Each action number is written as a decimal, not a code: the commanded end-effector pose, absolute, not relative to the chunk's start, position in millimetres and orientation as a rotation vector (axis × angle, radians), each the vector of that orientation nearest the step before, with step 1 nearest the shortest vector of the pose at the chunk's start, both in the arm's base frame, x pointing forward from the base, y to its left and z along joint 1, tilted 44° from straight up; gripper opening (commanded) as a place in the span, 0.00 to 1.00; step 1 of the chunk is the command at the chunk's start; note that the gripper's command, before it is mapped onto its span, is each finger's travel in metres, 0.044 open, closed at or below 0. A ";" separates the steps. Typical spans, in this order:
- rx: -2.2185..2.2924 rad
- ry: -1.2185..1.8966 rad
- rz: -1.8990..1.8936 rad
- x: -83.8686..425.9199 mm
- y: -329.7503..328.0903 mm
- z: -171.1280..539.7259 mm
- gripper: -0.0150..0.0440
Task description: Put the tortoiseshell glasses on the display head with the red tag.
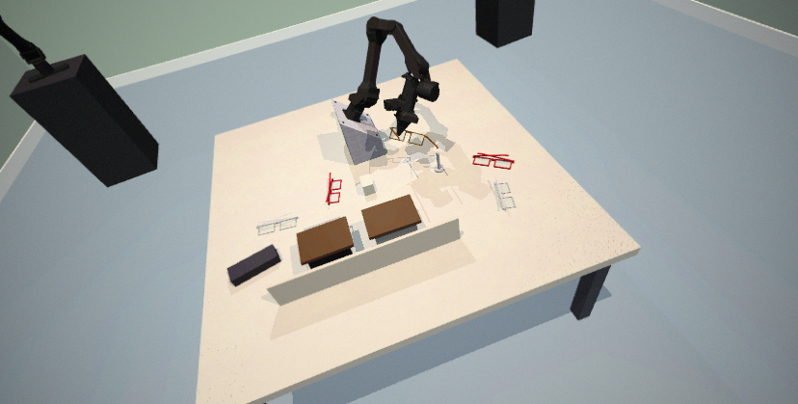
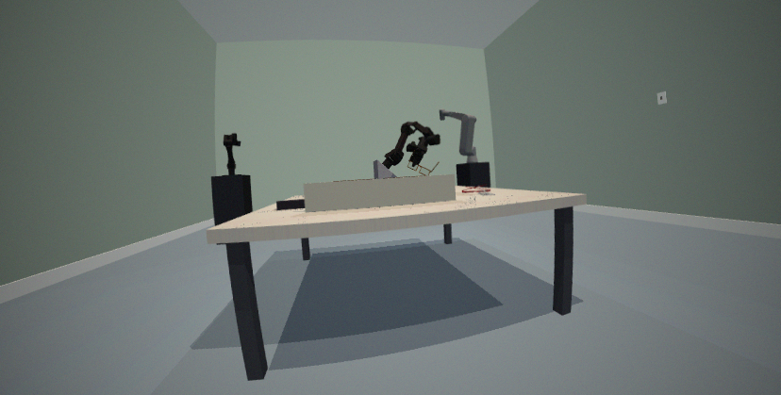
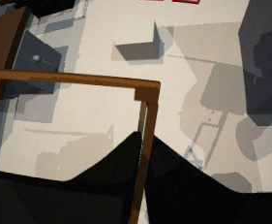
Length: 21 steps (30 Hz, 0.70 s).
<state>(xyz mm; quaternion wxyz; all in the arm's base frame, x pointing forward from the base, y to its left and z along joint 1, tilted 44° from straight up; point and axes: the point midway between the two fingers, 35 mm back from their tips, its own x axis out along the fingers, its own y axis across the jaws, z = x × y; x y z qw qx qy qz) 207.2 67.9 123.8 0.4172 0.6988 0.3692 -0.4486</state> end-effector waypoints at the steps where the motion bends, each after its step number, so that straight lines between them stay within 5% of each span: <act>1: 1.711 0.994 -1.139 217.7 63.0 115.7 0.25; 21: 1.627 1.299 -1.165 245.7 28.2 64.8 0.25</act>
